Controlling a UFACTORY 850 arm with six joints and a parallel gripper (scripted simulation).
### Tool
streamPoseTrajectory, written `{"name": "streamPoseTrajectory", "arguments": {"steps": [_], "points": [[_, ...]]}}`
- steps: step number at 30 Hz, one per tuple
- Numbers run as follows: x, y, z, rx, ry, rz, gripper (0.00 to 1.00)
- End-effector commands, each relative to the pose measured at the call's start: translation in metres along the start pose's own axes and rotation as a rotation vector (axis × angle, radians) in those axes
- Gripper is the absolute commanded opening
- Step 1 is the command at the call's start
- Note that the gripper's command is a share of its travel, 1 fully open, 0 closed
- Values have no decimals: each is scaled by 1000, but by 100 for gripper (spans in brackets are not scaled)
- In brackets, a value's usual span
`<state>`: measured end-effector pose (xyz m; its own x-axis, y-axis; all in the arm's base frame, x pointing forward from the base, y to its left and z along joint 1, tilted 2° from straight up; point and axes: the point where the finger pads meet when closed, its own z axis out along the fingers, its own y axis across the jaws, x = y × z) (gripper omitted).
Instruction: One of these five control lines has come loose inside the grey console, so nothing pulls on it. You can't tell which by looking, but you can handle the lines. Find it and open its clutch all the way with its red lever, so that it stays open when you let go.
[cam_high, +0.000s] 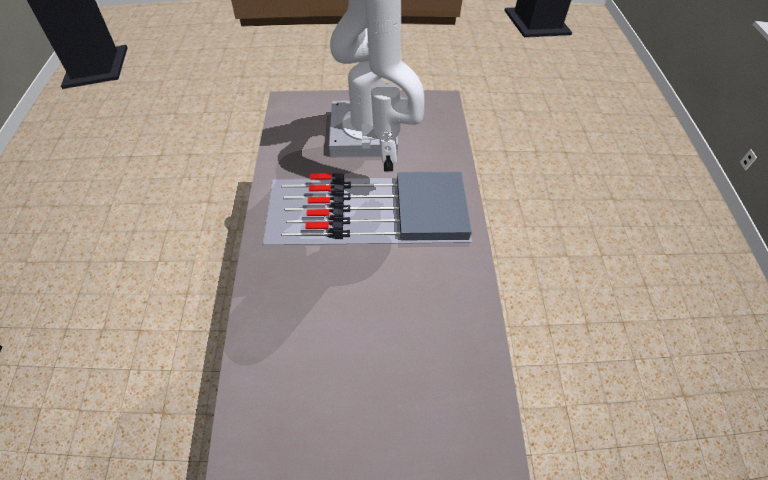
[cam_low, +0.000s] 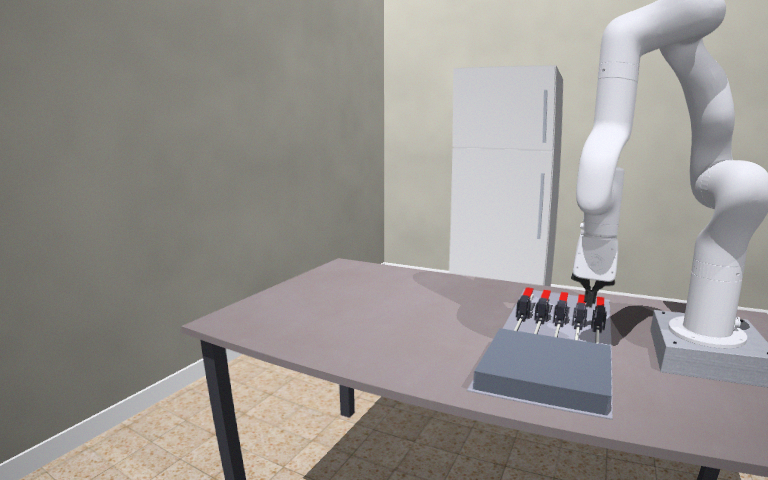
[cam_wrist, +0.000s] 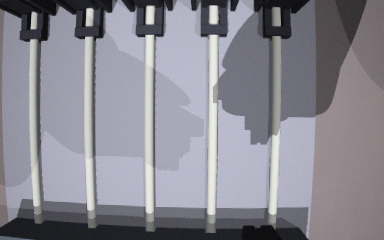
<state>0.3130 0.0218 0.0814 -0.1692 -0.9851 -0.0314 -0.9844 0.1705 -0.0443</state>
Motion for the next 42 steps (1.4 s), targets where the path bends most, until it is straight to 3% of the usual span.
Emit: {"name": "streamPoseTrajectory", "arguments": {"steps": [1, 35, 39, 42], "points": [[0, -1, -1, -24, 57, 1, 0], [0, -2, 0, -24, 57, 1, 0], [40, -36, 17, -25, 57, 1, 0], [54, -45, 24, -25, 56, 1, 0]]}}
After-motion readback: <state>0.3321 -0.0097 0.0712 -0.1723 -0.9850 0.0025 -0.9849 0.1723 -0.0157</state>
